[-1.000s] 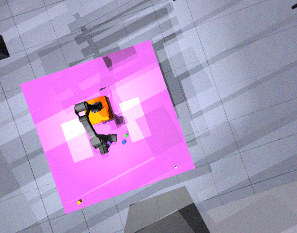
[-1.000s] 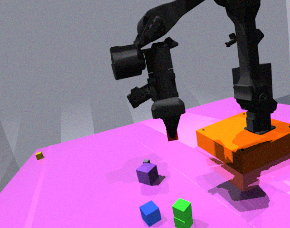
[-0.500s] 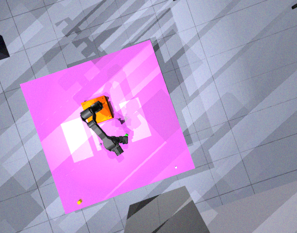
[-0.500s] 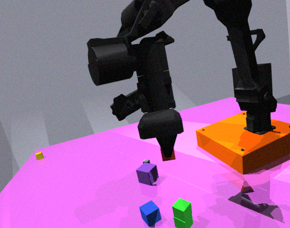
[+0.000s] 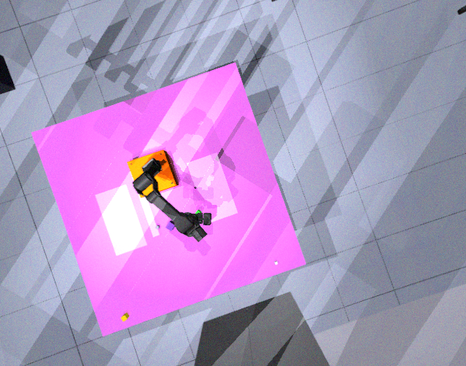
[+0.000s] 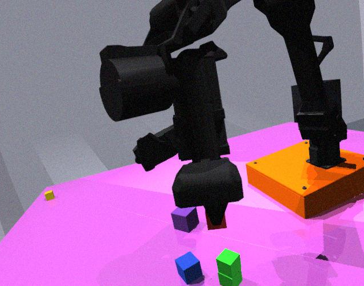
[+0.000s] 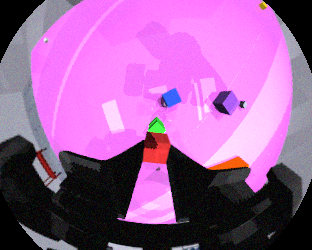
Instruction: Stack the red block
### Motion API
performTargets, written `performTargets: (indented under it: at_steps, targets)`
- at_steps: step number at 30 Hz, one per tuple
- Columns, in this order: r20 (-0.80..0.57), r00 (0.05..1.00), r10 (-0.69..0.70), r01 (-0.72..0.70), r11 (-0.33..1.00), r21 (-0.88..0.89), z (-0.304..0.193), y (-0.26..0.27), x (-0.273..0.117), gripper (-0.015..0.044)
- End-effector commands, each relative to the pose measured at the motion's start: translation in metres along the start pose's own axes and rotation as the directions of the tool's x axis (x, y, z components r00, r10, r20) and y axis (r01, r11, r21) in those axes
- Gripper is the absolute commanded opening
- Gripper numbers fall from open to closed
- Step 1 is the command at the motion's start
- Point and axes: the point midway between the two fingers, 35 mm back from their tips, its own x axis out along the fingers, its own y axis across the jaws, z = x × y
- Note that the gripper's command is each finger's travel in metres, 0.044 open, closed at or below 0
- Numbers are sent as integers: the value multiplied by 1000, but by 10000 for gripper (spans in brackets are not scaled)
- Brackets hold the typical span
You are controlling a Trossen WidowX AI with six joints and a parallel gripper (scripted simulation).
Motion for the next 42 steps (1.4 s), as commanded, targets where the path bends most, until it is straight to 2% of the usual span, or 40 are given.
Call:
performTargets:
  at_steps: [1, 9, 15, 42]
  targets:
    - [-13, 1000, -15, 15, 1000, 5, -3, -2, 22, 0]
    - [-12, 1000, -15, 15, 1000, 6, -4, -2, 35, 0]
    - [-13, 1000, -15, 15, 1000, 6, -5, -3, 59, 0]
    - [-13, 1000, -15, 15, 1000, 6, -5, -3, 60, 0]
